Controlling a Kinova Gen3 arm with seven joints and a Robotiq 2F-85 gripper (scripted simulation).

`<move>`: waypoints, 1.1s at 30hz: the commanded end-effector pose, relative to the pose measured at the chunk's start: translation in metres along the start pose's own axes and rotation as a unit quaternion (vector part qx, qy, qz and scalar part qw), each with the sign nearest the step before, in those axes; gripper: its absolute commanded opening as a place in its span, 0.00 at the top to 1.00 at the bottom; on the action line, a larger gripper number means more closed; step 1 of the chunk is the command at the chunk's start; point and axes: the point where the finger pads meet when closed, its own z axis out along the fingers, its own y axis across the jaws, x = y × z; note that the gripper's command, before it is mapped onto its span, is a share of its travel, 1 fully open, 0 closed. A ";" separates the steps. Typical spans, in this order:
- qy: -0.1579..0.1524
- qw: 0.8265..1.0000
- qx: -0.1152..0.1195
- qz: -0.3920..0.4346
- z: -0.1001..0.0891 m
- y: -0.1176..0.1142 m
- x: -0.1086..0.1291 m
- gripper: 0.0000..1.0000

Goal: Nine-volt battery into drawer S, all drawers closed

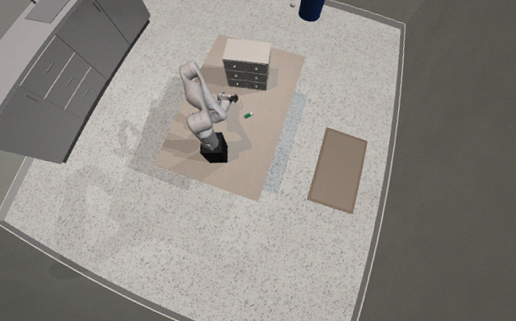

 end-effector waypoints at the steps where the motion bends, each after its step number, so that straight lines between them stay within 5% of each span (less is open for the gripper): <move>1: 0.003 1.000 0.000 0.000 -0.006 -0.001 0.015 0.00; 11: 0.003 1.000 0.000 0.000 -0.023 -0.001 0.046 0.00; 33: 0.001 1.000 0.000 0.000 -0.025 -0.001 0.047 0.00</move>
